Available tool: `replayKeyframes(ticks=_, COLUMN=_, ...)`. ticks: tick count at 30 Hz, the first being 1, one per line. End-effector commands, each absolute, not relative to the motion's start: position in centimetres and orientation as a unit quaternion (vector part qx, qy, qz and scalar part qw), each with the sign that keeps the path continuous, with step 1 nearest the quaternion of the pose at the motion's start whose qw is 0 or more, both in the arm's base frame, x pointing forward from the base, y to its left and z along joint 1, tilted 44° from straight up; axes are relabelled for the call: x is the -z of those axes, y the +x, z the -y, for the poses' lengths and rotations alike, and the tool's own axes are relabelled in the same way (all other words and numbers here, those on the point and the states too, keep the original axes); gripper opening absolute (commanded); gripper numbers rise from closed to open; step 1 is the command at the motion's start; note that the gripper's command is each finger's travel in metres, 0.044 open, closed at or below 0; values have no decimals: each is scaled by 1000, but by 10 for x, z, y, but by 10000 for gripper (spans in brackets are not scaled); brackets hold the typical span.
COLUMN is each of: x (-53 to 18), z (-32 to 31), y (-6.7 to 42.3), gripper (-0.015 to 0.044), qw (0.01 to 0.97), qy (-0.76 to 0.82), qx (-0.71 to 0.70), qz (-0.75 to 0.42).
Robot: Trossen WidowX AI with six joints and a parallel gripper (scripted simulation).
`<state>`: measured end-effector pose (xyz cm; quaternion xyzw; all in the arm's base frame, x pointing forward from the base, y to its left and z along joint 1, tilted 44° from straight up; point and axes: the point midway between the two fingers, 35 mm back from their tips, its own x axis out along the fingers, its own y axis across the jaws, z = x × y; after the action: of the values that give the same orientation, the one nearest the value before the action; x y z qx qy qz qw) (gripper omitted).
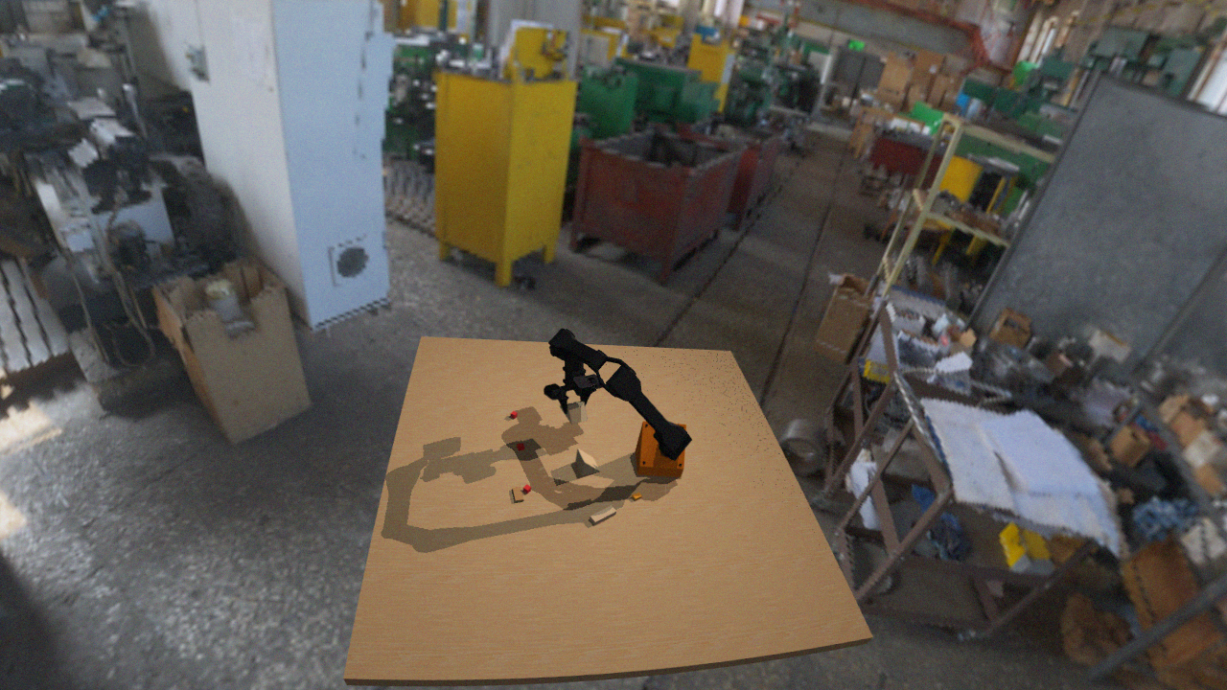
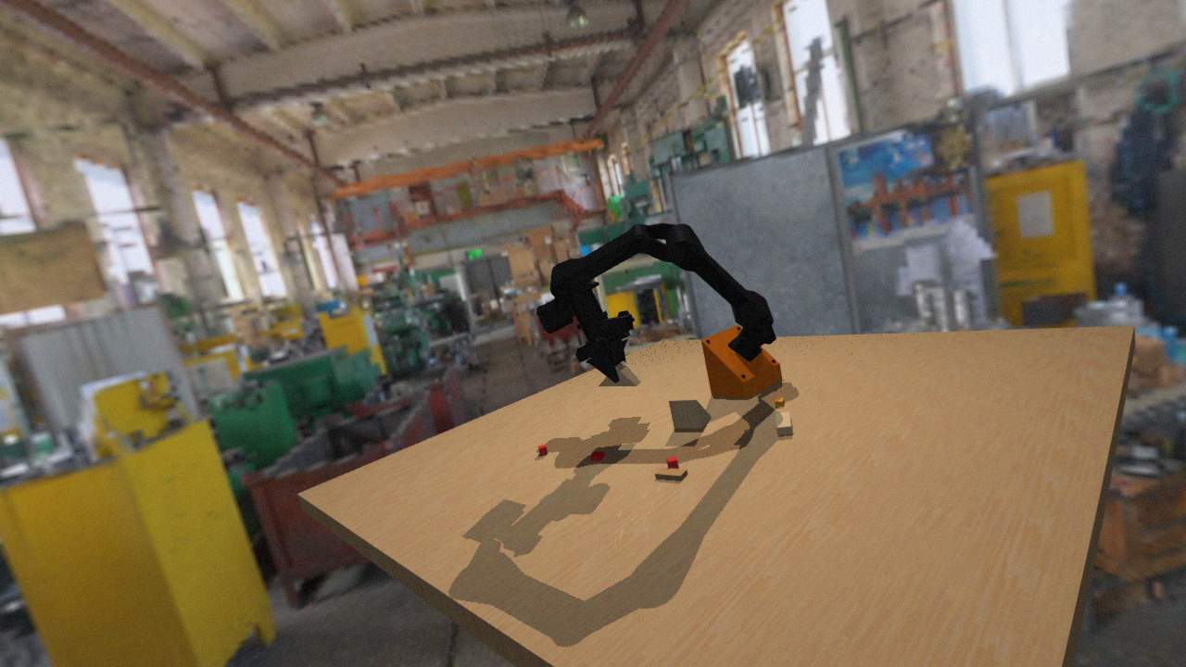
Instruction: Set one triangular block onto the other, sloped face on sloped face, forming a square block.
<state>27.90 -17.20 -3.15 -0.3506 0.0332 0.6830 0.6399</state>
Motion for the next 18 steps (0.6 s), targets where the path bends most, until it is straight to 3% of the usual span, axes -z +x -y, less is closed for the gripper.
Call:
replayKeyframes(ticks=1, x=32, z=172, y=279, gripper=0, qw=649, qy=-336, qx=-680, qz=-50)
replayKeyframes(ticks=18, x=34, z=172, y=278, gripper=0, qw=733, qy=-154, qx=-617, qz=-241)
